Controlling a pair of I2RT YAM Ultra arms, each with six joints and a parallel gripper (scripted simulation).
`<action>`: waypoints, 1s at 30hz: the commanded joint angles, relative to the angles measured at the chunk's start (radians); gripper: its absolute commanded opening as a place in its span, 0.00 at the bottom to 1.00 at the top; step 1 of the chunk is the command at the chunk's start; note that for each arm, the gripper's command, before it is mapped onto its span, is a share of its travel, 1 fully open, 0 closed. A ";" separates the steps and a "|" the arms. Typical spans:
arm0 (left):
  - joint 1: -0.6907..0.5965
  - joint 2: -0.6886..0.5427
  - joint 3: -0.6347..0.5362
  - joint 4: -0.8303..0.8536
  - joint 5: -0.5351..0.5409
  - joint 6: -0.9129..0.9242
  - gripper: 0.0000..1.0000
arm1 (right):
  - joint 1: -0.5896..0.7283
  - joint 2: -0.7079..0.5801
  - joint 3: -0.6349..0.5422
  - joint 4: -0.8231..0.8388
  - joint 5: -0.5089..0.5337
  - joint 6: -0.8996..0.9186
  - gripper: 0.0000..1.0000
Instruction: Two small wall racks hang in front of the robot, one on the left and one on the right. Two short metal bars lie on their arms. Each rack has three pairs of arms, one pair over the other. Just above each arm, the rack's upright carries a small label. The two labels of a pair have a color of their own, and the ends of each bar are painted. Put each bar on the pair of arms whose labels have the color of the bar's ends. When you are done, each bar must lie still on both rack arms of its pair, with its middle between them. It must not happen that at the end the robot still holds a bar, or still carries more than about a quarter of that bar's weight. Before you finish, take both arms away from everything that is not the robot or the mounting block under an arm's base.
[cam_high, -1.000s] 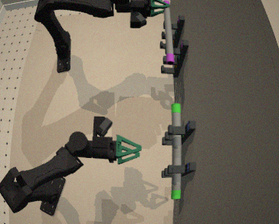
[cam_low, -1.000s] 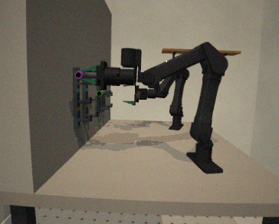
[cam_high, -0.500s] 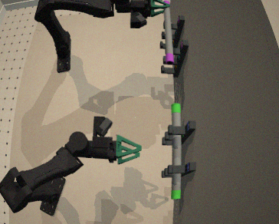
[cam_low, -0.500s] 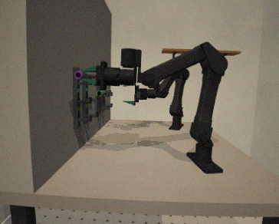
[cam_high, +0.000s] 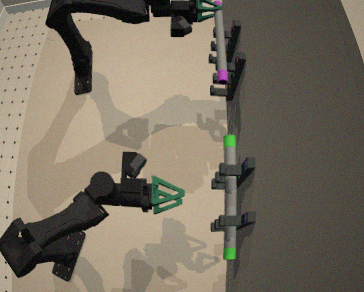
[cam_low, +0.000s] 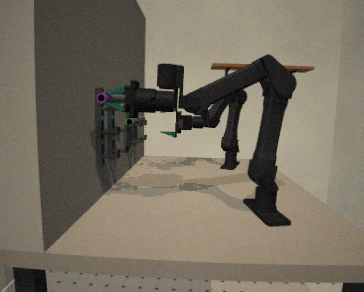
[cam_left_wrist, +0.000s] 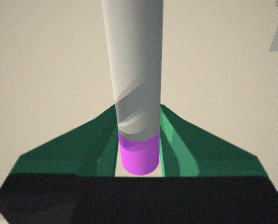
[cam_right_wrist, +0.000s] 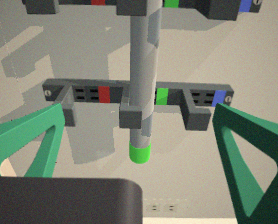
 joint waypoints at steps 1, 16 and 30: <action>0.005 0.001 -0.008 0.025 0.005 -0.027 0.00 | -0.010 -0.025 -0.005 0.006 -0.007 0.011 1.00; 0.005 0.007 -0.010 0.030 0.005 -0.028 0.00 | -0.010 -0.025 -0.005 0.006 -0.007 0.011 1.00; 0.005 0.011 -0.014 0.037 0.005 -0.029 0.00 | -0.010 -0.025 -0.005 0.006 -0.007 0.011 1.00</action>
